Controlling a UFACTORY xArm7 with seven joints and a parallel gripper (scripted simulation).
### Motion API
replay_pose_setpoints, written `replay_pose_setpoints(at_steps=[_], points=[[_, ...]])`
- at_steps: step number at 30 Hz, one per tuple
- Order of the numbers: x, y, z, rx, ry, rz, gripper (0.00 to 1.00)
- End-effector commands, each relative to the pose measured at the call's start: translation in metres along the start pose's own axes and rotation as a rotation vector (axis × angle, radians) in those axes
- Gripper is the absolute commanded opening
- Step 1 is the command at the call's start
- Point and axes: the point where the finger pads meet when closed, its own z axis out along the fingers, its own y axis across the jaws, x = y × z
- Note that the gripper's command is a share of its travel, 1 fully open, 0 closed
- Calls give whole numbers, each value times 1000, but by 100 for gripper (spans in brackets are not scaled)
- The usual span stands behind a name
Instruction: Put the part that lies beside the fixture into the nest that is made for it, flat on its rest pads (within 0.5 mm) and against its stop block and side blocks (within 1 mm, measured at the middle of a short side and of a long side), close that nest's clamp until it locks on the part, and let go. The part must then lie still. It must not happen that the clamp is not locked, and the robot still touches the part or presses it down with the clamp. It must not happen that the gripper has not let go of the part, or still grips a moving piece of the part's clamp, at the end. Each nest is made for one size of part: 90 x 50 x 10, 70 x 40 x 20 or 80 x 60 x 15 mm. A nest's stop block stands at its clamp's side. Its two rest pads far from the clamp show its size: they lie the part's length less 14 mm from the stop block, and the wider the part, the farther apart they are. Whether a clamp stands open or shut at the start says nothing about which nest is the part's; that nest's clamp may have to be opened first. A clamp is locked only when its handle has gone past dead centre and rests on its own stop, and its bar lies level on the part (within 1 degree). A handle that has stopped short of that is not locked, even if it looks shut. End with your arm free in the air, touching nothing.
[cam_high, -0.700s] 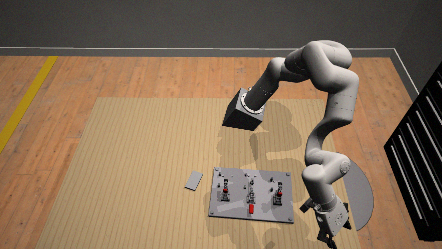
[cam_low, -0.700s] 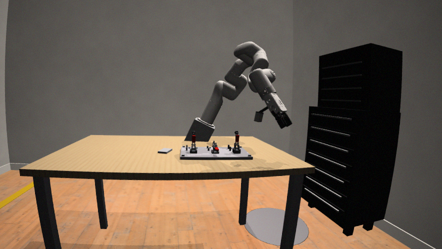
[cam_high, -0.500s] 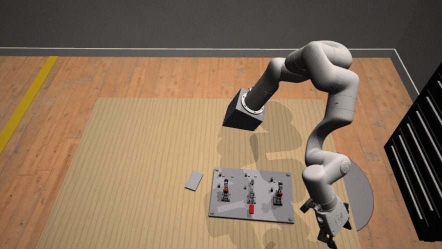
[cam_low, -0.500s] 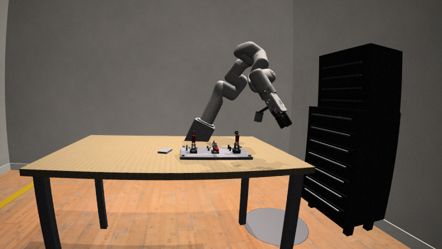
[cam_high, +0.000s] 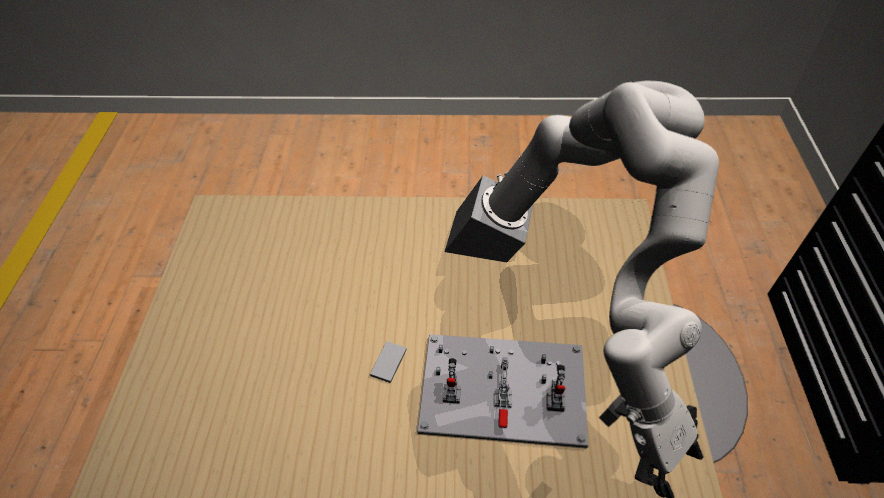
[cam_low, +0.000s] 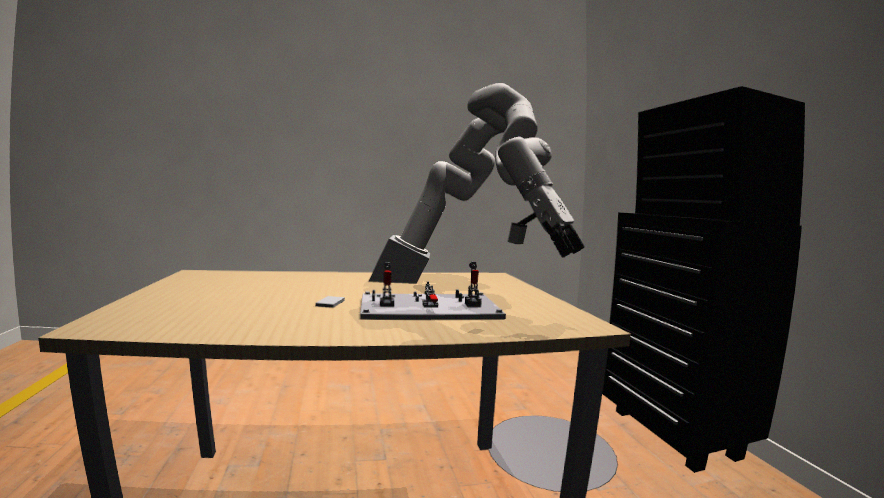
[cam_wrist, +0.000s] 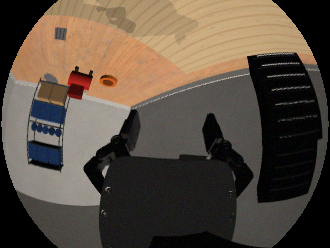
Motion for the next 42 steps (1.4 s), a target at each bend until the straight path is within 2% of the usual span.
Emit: replay_pose_setpoints(at_steps=[1,11,14,16,20,28,30,32,42], points=[[0,-2,-4,5,2,-22,100],[36,-15,-38,15,91,-329,100],[39,-15,-40,15,96,-347,100],[53,-19,-53,10,131,-464,100],[64,-21,-63,3,156,-547,100],[101,-25,-95,-38,236,-819,100],[101,-25,-95,-38,236,-819,100],[117,-26,-109,-64,267,-931,100],[155,-24,-140,-143,331,-1192,100]])
